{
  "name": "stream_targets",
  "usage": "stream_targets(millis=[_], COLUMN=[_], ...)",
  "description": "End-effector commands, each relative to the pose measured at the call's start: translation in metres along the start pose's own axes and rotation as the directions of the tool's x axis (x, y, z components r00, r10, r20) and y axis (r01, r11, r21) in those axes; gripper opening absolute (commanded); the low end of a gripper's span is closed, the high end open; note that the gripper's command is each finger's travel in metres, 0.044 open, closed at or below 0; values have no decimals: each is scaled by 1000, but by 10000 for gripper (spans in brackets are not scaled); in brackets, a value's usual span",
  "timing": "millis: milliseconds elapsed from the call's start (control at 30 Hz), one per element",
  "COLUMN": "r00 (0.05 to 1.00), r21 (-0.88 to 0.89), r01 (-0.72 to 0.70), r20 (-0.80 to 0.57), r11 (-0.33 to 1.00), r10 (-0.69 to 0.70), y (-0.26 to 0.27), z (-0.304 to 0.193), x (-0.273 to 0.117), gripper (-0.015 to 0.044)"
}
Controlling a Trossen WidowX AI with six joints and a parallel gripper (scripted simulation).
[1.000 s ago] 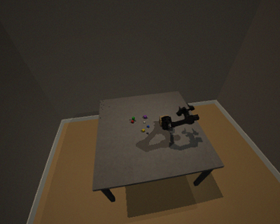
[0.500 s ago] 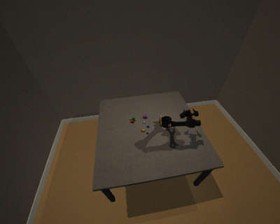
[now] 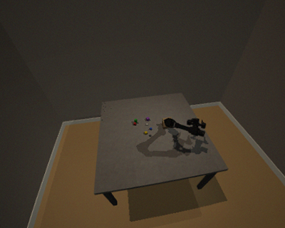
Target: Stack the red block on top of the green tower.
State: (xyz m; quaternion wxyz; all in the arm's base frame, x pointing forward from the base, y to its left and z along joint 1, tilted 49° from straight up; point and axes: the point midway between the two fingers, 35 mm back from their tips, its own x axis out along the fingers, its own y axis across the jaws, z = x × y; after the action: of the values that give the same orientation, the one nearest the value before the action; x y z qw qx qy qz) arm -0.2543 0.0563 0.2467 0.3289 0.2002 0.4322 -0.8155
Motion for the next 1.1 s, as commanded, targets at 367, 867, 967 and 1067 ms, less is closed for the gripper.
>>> stream_targets(millis=[367,867,967,1067], r00=[920,703,646,585], r21=[196,258,253,242], r01=[321,633,689,742], r20=[-298,-586,-638,-688], r11=[926,730,679,625], r10=[-256,-403,-418,-428], y=[-42,-50,-47,-43], z=[-81,-148,-159,-169], x=[-66,-159,-180,-201], gripper=[440,440,440,440])
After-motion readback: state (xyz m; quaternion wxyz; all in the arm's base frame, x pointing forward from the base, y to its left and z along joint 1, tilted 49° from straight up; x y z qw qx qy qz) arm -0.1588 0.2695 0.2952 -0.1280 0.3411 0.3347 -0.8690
